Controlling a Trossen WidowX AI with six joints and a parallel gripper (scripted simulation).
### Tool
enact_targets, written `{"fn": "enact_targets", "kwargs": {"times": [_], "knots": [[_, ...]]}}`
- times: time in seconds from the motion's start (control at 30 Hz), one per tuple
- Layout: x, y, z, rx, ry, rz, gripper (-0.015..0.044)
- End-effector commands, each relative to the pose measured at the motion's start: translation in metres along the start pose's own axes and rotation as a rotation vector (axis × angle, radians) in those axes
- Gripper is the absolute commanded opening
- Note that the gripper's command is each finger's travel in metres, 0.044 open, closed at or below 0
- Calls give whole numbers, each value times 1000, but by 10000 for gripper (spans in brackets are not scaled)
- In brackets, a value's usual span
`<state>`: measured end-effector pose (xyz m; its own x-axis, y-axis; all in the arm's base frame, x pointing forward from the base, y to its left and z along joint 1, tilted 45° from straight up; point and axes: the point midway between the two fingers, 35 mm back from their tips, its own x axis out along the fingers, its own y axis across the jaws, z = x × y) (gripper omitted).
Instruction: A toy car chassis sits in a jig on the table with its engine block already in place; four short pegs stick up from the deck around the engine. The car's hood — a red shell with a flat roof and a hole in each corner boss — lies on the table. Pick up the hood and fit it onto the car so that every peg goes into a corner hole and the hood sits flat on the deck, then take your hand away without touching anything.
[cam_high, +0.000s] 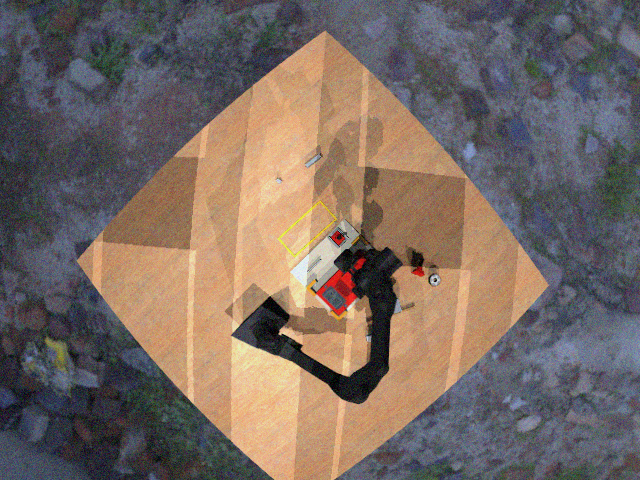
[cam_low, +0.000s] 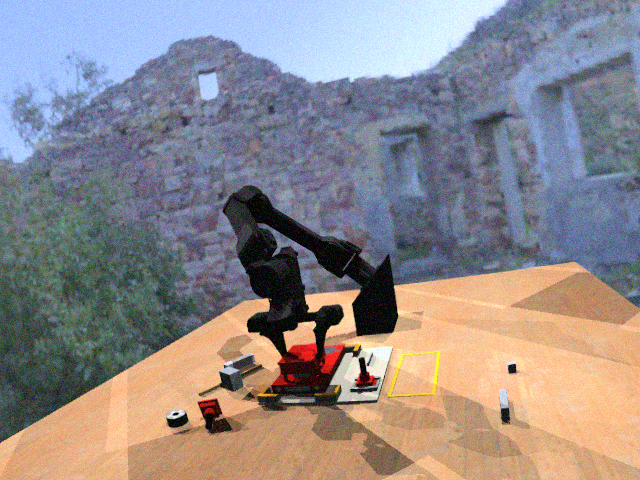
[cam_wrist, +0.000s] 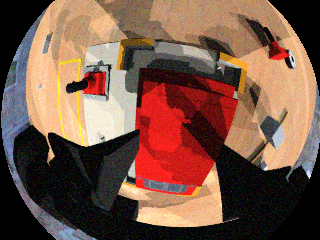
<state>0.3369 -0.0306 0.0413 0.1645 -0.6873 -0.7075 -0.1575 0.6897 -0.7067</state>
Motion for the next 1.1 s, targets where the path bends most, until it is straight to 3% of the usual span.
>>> {"fn": "enact_targets", "kwargs": {"times": [0.0,1.07], "knots": [[2,-1,0,-4,1,-5,0],[-1,0,0,-4,1,-4,0]]}}
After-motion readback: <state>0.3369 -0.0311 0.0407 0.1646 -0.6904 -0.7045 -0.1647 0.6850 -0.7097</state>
